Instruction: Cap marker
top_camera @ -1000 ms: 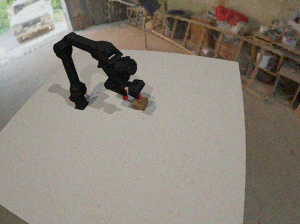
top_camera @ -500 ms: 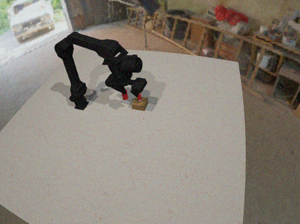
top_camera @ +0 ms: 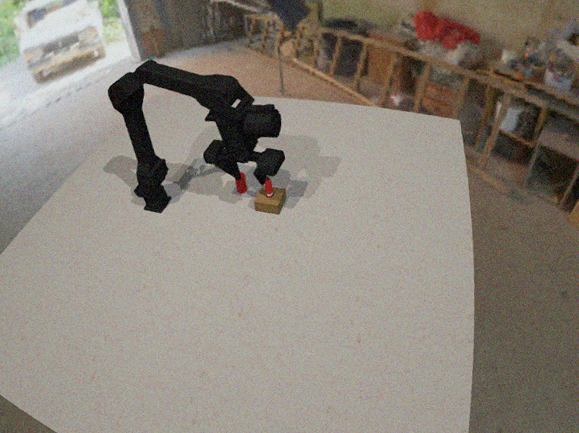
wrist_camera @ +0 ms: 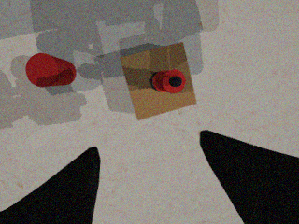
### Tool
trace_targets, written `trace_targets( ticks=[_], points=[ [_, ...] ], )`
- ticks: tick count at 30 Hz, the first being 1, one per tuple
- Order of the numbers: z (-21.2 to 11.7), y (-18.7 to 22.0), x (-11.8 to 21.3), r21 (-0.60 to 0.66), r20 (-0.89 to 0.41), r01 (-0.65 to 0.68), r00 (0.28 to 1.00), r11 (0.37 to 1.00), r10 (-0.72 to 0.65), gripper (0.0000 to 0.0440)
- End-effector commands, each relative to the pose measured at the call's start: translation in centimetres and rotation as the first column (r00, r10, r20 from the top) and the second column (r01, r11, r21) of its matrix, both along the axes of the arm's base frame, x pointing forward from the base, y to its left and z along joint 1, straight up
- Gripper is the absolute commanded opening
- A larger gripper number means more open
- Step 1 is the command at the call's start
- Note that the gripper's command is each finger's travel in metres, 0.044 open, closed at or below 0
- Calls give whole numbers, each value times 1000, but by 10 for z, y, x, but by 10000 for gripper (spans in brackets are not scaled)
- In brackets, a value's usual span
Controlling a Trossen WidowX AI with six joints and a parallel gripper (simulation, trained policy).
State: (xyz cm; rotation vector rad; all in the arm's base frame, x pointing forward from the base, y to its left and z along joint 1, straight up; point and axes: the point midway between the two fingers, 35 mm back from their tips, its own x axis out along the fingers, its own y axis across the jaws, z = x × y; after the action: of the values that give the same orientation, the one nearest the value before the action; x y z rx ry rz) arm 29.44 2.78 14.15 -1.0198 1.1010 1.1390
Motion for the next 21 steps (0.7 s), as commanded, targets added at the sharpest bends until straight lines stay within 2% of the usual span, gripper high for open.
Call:
trace_targets(
  ticks=[1, 21],
  points=[
    [-4, 4, -4, -13, -23, -10, 1000, 1000, 10, 316],
    [-20, 29, -24, -73, -123, -122, 986, 990, 112, 314]
  ],
)
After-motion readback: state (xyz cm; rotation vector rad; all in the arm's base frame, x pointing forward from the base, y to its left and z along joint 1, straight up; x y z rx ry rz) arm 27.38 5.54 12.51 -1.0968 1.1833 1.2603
